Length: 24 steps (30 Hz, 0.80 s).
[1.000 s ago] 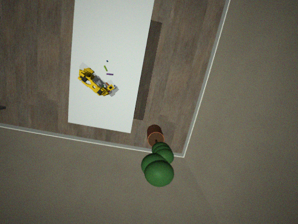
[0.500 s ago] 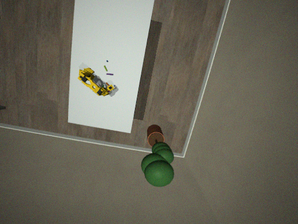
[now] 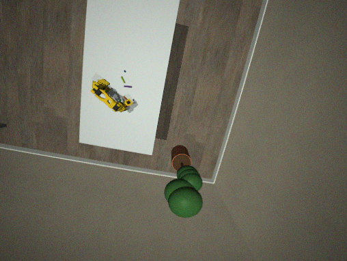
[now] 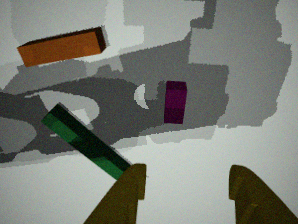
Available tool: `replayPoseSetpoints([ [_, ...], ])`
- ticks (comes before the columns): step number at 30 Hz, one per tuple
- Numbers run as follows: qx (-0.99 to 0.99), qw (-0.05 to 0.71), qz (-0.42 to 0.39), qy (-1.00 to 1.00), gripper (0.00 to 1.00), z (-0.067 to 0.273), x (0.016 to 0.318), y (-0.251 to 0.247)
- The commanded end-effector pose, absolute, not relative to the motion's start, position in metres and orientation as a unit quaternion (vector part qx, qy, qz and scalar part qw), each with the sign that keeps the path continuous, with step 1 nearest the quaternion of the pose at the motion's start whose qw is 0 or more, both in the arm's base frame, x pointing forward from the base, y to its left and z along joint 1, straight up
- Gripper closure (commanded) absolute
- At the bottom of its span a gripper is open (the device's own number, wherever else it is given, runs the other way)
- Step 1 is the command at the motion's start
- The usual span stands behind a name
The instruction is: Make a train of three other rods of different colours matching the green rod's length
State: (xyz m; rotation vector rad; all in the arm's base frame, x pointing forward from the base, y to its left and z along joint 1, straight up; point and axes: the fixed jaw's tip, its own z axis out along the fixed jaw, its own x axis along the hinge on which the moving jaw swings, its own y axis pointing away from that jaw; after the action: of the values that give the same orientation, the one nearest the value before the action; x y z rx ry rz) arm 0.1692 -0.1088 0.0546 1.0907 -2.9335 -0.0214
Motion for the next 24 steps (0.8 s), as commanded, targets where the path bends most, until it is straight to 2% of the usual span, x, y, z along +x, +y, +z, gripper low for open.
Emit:
replayPoseSetpoints([
  [1, 0.341, -0.034, 0.046, -0.938, 0.81, 0.077, 0.180, -0.117],
  [14, 0.341, -0.034, 0.046, -0.938, 0.81, 0.070, 0.181, -0.118],
  [24, 0.341, -0.034, 0.046, -0.938, 0.81, 0.051, 0.184, -0.120],
])
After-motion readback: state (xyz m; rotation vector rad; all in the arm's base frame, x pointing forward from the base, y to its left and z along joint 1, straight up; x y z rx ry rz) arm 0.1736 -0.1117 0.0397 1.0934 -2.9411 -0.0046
